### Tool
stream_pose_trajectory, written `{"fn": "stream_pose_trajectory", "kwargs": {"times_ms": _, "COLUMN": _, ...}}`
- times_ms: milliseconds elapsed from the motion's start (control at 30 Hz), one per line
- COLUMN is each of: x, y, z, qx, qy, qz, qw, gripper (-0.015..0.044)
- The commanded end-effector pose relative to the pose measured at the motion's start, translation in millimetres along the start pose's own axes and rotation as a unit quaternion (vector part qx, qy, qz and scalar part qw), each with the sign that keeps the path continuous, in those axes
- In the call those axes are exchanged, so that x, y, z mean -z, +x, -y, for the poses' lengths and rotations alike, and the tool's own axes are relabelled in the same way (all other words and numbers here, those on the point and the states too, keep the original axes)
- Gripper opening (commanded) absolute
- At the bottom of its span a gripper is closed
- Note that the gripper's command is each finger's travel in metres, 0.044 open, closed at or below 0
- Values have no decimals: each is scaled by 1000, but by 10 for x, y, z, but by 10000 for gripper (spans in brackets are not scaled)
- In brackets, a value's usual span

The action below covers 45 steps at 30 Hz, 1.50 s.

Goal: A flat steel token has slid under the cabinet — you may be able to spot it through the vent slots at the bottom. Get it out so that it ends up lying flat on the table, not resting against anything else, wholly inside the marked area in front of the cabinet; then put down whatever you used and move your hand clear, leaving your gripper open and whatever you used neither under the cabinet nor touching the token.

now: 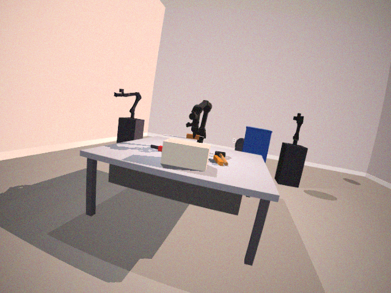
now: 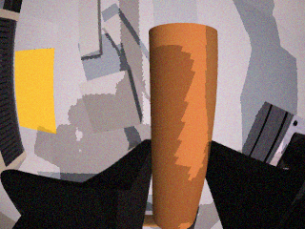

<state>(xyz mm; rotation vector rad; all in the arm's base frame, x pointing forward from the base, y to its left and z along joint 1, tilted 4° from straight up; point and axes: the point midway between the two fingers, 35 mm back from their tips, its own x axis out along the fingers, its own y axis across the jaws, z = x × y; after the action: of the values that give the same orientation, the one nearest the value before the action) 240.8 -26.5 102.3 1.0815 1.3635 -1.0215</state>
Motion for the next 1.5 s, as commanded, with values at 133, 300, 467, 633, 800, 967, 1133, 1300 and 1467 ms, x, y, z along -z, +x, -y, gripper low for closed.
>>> {"fn": "stream_pose_trajectory", "kwargs": {"times_ms": 133, "x": -7, "y": -10, "z": 2, "qx": 0, "qy": -34, "qz": 4, "qw": 999, "gripper": 0}}
{"fn": "stream_pose_trajectory", "kwargs": {"times_ms": 300, "x": -6, "y": -12, "z": 2, "qx": 0, "qy": -53, "qz": 4, "qw": 999, "gripper": 0}}
{"fn": "stream_pose_trajectory", "kwargs": {"times_ms": 467, "x": -5, "y": -13, "z": 1, "qx": -1, "qy": -73, "qz": 5, "qw": 997, "gripper": 0}}
{"fn": "stream_pose_trajectory", "kwargs": {"times_ms": 633, "x": -3, "y": -14, "z": 1, "qx": -1, "qy": -93, "qz": 5, "qw": 996, "gripper": 0}}
{"fn": "stream_pose_trajectory", "kwargs": {"times_ms": 800, "x": -2, "y": -14, "z": 1, "qx": -1, "qy": -113, "qz": 5, "qw": 994, "gripper": 0}}
{"fn": "stream_pose_trajectory", "kwargs": {"times_ms": 967, "x": -1, "y": -15, "z": 0, "qx": -1, "qy": -133, "qz": 5, "qw": 991, "gripper": 0}}
{"fn": "stream_pose_trajectory", "kwargs": {"times_ms": 1133, "x": 0, "y": -16, "z": 0, "qx": 0, "qy": -152, "qz": 5, "qw": 988, "gripper": 0}}
{"fn": "stream_pose_trajectory", "kwargs": {"times_ms": 1300, "x": 2, "y": -16, "z": 0, "qx": 0, "qy": -172, "qz": 5, "qw": 985, "gripper": 0}}
{"fn": "stream_pose_trajectory", "kwargs": {"times_ms": 1467, "x": 3, "y": -17, "z": 0, "qx": 0, "qy": -191, "qz": 6, "qw": 982, "gripper": 0}}
